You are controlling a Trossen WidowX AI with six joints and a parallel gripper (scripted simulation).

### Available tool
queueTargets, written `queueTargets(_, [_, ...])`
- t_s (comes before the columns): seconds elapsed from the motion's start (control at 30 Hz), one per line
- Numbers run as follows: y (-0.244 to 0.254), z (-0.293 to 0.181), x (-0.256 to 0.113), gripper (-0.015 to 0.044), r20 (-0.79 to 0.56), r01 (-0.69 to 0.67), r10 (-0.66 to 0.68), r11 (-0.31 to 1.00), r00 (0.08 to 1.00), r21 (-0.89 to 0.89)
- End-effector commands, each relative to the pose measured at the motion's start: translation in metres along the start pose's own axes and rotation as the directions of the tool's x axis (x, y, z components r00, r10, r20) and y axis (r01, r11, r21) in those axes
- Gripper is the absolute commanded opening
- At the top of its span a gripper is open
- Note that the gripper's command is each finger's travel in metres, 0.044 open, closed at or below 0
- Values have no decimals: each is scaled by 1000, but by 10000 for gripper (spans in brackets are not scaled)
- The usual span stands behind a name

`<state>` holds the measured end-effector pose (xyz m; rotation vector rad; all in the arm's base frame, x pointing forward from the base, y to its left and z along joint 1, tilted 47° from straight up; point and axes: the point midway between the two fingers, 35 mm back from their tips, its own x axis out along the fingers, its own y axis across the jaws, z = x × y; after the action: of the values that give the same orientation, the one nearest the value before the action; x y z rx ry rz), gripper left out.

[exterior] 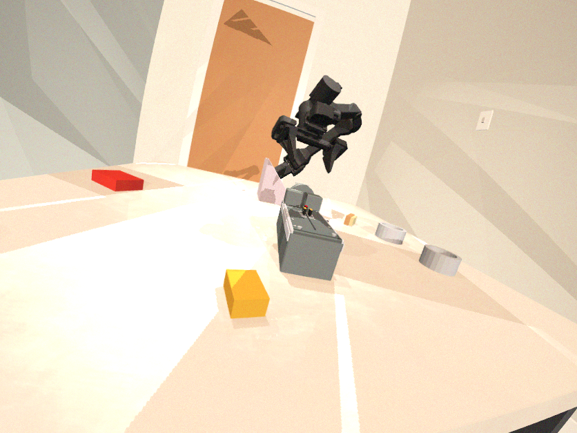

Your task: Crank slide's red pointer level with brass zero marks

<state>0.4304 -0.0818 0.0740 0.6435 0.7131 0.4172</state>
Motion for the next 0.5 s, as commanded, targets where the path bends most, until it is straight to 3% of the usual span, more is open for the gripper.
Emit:
queueTargets(0.0, [-2,-22,18,440,-18,3,-2,1000,1000,23])
queueTargets(0.47, [-2,-24,20,440,-18,2,-2,1000,1000,24])
